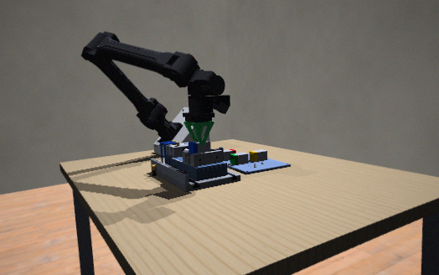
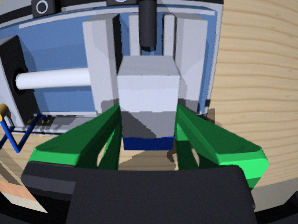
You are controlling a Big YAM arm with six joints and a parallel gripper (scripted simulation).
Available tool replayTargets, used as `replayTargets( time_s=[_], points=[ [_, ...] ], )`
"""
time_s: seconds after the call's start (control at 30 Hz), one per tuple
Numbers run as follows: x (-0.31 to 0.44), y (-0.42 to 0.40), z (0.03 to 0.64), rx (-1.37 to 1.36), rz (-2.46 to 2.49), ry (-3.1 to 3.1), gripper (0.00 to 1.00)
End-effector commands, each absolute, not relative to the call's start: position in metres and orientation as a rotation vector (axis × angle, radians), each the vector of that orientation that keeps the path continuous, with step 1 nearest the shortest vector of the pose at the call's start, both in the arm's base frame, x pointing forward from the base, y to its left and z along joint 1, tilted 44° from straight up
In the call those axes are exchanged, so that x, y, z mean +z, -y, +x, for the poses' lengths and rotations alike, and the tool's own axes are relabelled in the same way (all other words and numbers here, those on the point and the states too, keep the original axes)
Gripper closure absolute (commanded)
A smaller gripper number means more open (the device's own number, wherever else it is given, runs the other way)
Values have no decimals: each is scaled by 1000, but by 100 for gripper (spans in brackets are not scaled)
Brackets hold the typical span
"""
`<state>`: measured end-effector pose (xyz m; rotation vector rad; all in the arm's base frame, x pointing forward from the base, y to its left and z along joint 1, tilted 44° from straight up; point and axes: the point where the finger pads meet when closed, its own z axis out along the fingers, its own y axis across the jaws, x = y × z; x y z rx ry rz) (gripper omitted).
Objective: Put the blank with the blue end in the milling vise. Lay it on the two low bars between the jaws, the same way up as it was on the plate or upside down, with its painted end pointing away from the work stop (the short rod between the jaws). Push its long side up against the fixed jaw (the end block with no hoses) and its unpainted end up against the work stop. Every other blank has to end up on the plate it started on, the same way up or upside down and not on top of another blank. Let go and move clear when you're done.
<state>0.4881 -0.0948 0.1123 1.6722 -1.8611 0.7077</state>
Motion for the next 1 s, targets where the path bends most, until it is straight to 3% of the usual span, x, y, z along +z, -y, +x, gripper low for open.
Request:
replayTargets(
  time_s=[0.0,0.97],
  points=[
    [121,96,494,734,1680,1870,100],
    [114,104,493,722,1673,1868,100]
  ],
)
